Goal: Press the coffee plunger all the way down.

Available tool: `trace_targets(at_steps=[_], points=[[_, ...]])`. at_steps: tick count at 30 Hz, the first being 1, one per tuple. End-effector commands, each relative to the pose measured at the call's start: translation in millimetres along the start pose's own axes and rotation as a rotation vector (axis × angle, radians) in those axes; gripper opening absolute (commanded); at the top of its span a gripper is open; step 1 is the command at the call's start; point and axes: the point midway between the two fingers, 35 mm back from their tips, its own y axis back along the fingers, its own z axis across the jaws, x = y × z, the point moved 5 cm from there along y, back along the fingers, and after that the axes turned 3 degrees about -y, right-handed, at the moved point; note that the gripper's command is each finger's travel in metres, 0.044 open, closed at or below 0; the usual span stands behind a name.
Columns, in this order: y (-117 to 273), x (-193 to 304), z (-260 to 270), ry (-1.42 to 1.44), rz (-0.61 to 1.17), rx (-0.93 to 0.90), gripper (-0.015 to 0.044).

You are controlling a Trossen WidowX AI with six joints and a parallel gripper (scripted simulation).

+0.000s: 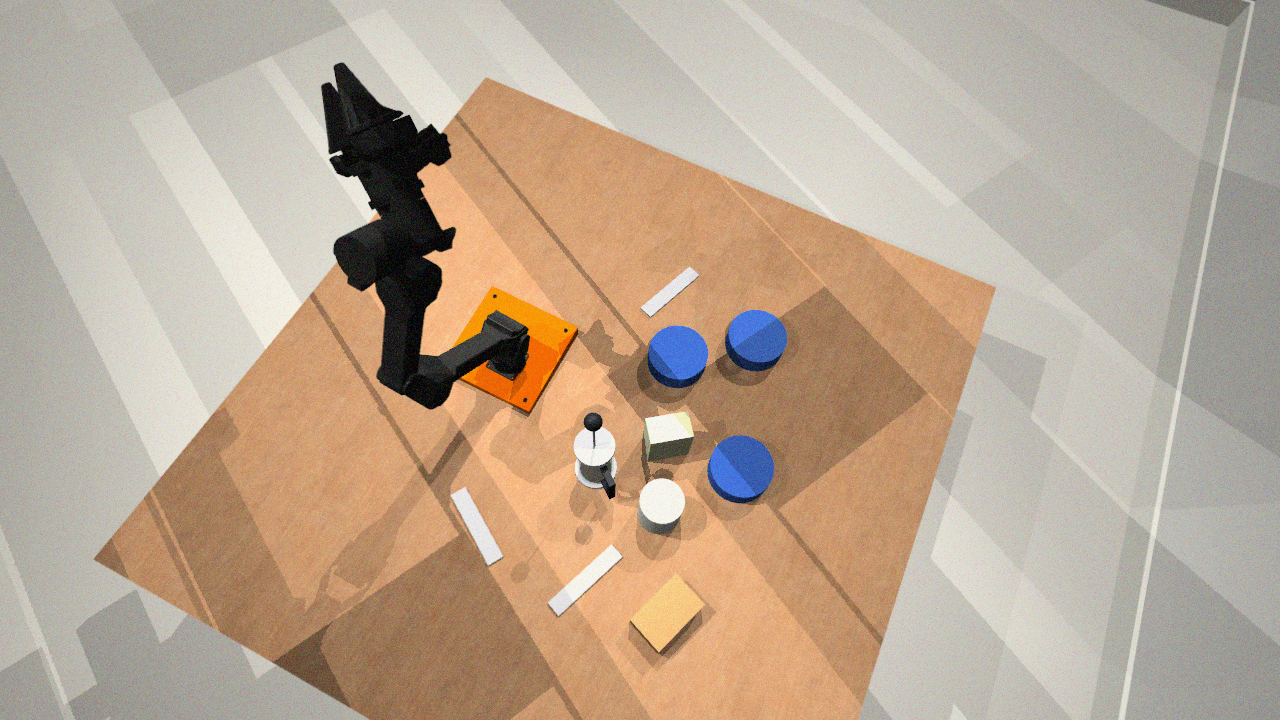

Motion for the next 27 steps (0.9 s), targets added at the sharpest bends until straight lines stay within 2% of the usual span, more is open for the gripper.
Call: trace_targets(at_steps=[1,5,15,21,27], points=[[0,-53,-2,0.305,-0.33,-0.078,0.044],[15,-97,-1,0.549,-0.62,-0.073,0.044],[66,-164,9,0.866,-1.129,0.014,0.044],[133,-190,13,1.117,-1.609,0.276,0.044],[185,-191,9,1.194,-1.935,0.558,0.044]])
